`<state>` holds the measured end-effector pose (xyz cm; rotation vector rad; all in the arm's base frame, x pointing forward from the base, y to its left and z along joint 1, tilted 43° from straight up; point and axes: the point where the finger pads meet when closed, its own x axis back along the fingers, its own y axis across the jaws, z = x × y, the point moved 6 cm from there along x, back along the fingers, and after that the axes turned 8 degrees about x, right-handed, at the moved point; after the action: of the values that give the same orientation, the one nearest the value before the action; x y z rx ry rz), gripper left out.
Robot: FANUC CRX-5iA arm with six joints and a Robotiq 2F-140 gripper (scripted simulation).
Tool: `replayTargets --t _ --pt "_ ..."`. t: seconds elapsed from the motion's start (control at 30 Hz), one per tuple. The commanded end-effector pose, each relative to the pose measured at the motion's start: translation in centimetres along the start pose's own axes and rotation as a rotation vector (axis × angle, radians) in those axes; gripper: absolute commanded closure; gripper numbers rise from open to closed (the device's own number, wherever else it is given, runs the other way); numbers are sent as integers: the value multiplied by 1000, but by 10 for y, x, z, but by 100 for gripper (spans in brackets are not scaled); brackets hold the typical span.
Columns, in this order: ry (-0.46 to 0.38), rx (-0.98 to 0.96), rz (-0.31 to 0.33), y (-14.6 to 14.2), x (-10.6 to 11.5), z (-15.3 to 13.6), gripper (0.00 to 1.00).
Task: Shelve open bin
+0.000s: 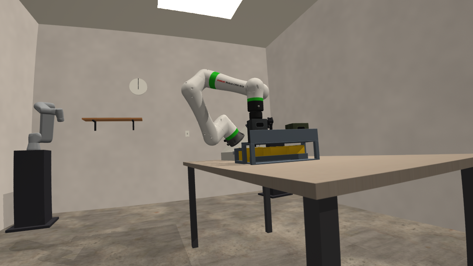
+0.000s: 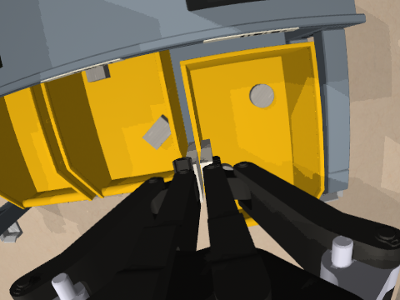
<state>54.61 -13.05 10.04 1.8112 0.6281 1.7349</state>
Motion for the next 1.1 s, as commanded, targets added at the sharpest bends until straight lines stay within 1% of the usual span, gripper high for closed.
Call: replayTargets --t 0.0,0.23,0.27,1.07 --pt "0 0 0 0 0 0 100" --pt "0 0 0 0 0 0 100" --pt "0 0 0 0 0 0 94" --pt "0 0 0 0 0 0 94"
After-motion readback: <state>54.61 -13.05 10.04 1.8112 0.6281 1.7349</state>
